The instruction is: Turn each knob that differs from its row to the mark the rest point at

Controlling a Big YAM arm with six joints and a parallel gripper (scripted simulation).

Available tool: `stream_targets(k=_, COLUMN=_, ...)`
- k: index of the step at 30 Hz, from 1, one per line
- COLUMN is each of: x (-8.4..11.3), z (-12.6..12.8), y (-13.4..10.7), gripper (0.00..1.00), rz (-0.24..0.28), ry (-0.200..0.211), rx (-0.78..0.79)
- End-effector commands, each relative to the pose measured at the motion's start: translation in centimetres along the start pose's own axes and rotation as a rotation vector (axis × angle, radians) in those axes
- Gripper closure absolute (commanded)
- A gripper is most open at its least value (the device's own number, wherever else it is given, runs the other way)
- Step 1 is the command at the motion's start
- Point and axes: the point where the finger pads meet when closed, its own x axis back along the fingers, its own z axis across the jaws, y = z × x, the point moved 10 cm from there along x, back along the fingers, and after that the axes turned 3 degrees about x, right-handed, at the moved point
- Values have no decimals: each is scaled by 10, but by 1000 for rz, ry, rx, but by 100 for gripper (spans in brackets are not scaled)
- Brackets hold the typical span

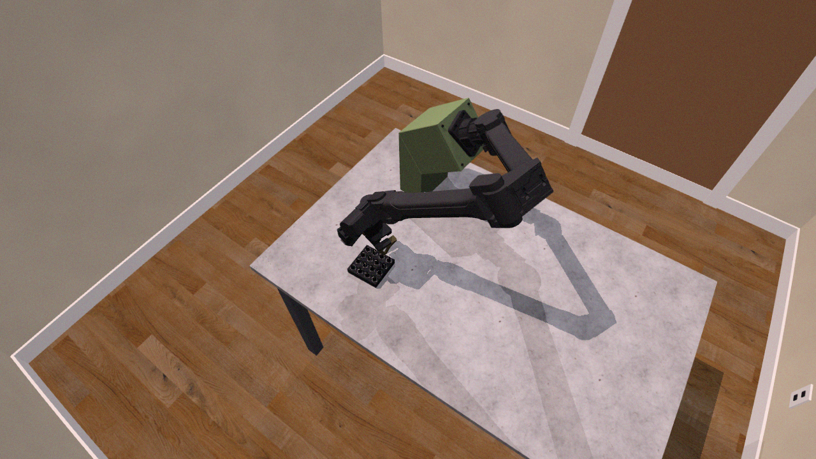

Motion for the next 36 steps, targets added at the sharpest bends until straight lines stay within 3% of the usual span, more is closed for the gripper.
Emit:
stream_targets(k=1, x=12, z=0, y=13, gripper=0, rz=-33, ry=5, rx=-157)
stream_targets(k=36, x=28, z=17, y=76, gripper=0, rz=-36, ry=21, rx=-984)
